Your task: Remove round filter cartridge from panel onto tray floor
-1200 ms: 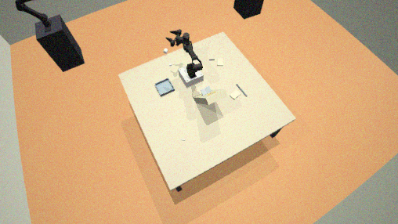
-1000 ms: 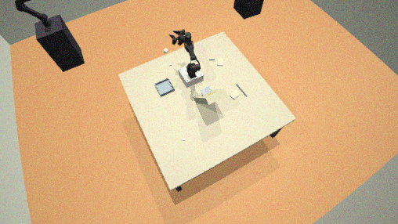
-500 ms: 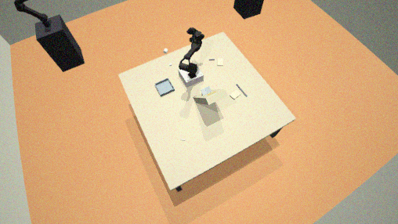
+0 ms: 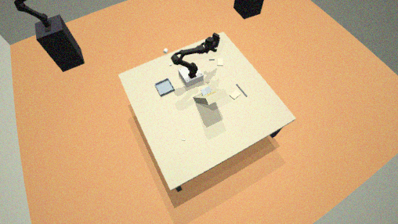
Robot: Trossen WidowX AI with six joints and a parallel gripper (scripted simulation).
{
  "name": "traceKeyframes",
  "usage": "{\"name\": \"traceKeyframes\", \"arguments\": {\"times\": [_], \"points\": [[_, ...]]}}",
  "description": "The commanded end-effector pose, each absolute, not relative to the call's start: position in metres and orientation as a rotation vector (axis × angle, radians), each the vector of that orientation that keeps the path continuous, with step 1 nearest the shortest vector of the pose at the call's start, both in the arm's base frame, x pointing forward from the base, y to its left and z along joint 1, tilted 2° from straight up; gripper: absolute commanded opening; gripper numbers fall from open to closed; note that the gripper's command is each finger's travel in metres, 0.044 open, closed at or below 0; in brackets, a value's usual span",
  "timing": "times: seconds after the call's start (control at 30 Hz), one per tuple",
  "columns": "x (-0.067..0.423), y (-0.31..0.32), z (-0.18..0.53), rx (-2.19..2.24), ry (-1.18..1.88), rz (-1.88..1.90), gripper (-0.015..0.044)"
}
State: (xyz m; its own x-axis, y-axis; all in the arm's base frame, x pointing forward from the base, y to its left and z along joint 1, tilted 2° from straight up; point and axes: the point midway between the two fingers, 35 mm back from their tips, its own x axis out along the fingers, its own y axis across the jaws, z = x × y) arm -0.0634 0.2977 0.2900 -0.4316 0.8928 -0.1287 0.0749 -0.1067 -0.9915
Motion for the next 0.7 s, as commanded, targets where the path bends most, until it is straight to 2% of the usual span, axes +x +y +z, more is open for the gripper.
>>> {"name": "traceKeyframes", "arguments": {"times": [0.0,0.3,0.47,0.67], "points": [[-0.006,0.306,0.285,-1.136,-1.176,1.574,0.0113],[0.141,0.271,0.266,-1.041,-0.378,1.293,0.0113],[0.207,0.222,0.256,-0.884,-0.025,1.046,0.0113],[0.261,0.146,0.246,-0.642,0.291,0.707,0.0113]]}}
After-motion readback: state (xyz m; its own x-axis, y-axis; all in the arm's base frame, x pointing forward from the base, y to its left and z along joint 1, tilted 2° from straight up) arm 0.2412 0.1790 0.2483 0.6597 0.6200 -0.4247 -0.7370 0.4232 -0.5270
